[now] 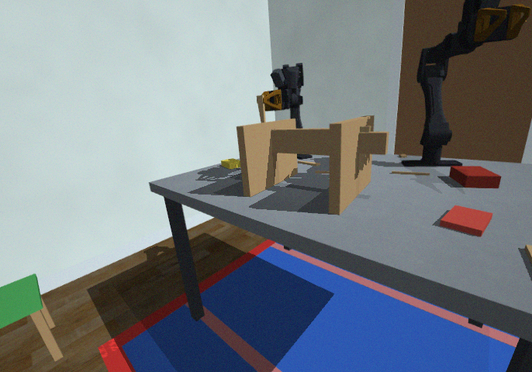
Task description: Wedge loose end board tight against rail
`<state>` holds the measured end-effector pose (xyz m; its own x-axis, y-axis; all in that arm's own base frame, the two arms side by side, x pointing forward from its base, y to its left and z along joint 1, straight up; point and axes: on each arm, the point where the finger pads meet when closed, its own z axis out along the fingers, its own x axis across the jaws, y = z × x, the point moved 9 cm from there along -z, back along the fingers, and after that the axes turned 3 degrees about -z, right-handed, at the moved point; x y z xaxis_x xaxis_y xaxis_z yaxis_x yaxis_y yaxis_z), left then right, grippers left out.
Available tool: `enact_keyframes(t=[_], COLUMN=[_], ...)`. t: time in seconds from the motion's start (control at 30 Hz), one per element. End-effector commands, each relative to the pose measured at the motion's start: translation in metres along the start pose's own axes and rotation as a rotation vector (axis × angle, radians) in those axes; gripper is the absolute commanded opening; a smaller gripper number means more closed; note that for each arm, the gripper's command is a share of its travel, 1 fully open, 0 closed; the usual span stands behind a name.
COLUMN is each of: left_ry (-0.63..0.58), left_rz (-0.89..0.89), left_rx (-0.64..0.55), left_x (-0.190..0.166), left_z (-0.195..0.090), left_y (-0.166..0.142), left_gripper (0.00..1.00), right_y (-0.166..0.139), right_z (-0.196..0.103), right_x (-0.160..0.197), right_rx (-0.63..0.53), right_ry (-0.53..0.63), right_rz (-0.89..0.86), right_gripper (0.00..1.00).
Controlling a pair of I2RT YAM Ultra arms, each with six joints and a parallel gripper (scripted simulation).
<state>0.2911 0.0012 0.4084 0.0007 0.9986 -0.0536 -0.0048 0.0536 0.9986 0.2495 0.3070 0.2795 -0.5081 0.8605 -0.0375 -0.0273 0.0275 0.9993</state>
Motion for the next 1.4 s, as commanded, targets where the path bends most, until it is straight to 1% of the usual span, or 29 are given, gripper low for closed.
enact_keyframes(t=[0.0, 0.03, 0.07, 0.1, 0.17, 0.2, 0.23, 0.33, 0.37, 0.5, 0.57, 0.6, 0.63, 0.67, 0.7, 0.73, 0.8, 0.83, 0.87, 0.9, 1.0, 1.03, 1.1, 1.23, 1.27, 1.3, 1.37], left_ry=[-0.005, -0.005, -0.005, -0.005, -0.005, -0.005, -0.005, -0.005, -0.005, -0.005, -0.005, -0.005, -0.005, -0.005, -0.005, -0.005, -0.005, -0.005, -0.005, -0.005, -0.005, -0.005, -0.005, -0.005, -0.005, -0.005, -0.005], left_rz=[0.004, 0.004, 0.004, 0.004, 0.004, 0.004, 0.004, 0.004, 0.004, 0.004, 0.004, 0.004, 0.004, 0.004, 0.004, 0.004, 0.004, 0.004, 0.004, 0.004, 0.004, 0.004, 0.004, 0.004, 0.004, 0.004, 0.004], left_rx=[-0.059, -0.059, -0.059, -0.059, -0.059, -0.059, -0.059, -0.059, -0.059, -0.059, -0.059, -0.059, -0.059, -0.059, -0.059, -0.059, -0.059, -0.059, -0.059, -0.059, -0.059, -0.059, -0.059, -0.059, -0.059, -0.059, -0.059], left_x=[-0.002, -0.002, -0.002, -0.002, -0.002, -0.002, -0.002, -0.002, -0.002, -0.002, -0.002, -0.002, -0.002, -0.002, -0.002, -0.002, -0.002, -0.002, -0.002, -0.002, -0.002, -0.002, -0.002, -0.002, -0.002, -0.002, -0.002], left_z=[-0.003, -0.003, -0.003, -0.003, -0.003, -0.003, -0.003, -0.003, -0.003, -0.003, -0.003, -0.003, -0.003, -0.003, -0.003, -0.003, -0.003, -0.003, -0.003, -0.003, -0.003, -0.003, -0.003, -0.003, -0.003, -0.003, -0.003], left_y=[0.019, 0.019, 0.019, 0.019, 0.019, 0.019, 0.019, 0.019, 0.019, 0.019, 0.019, 0.019, 0.019, 0.019, 0.019, 0.019, 0.019, 0.019, 0.019, 0.019, 0.019, 0.019, 0.019, 0.019, 0.019, 0.019, 0.019], left_gripper=[0.40, 0.40, 0.40, 0.40, 0.40, 0.40, 0.40, 0.40, 0.40, 0.40, 0.40, 0.40, 0.40, 0.40, 0.40, 0.40, 0.40, 0.40, 0.40, 0.40, 0.40, 0.40, 0.40, 0.40, 0.40, 0.40, 0.40], right_y=[0.010, 0.011, 0.027, 0.016, 0.006, 0.012, 0.027, 0.024, 0.030, 0.031, 0.026, 0.021, 0.009, 0.006, 0.004, 0.011, 0.008, 0.001, 0.004, 0.027, 0.024, -0.010, -0.011, 0.004, 0.002, -0.024, -0.018], right_z=[0.001, -0.002, -0.002, -0.003, -0.003, -0.002, -0.001, -0.001, -0.002, -0.002, 0.001, 0.003, 0.003, -0.001, -0.004, -0.001, -0.002, -0.003, 0.001, -0.001, 0.000, 0.000, 0.001, -0.003, -0.004, -0.001, 0.000], right_x=[0.002, 0.001, -0.001, -0.001, -0.001, -0.001, -0.001, -0.001, -0.002, -0.002, -0.001, 0.000, 0.001, -0.001, -0.002, -0.001, -0.001, -0.002, 0.000, -0.002, -0.001, 0.000, 0.000, -0.002, -0.001, 0.002, 0.002], right_rx=[-0.047, -0.050, -0.082, -0.061, -0.039, -0.051, -0.081, -0.049, -0.085, -0.088, -0.080, -0.069, -0.042, -0.035, -0.032, -0.049, -0.045, -0.027, -0.036, -0.082, -0.077, -0.012, -0.015, -0.060, -0.058, 0.001, -0.025], right_ry=[0.003, 0.002, 0.000, 0.001, 0.002, 0.001, -0.001, -0.001, -0.002, -0.003, -0.003, -0.003, -0.001, -0.001, -0.001, -0.002, -0.001, -0.001, 0.000, -0.004, -0.004, -0.001, -0.002, -0.010, -0.008, -0.005, -0.001], right_rz=[0.027, 0.028, 0.044, 0.034, 0.023, 0.029, 0.044, 0.028, 0.046, 0.047, 0.043, 0.038, 0.025, 0.022, 0.020, 0.029, 0.026, 0.018, 0.022, 0.045, 0.042, 0.010, 0.013, 0.039, 0.039, 0.010, 0.012], right_gripper=[0.02, 0.02, 0.02, 0.02, 0.02, 0.02, 0.02, 0.02, 0.02, 0.02, 0.02, 0.02, 0.02, 0.02, 0.02, 0.02, 0.02, 0.02, 0.02, 0.02, 0.02, 0.02, 0.02, 0.02, 0.02, 0.02, 0.02])
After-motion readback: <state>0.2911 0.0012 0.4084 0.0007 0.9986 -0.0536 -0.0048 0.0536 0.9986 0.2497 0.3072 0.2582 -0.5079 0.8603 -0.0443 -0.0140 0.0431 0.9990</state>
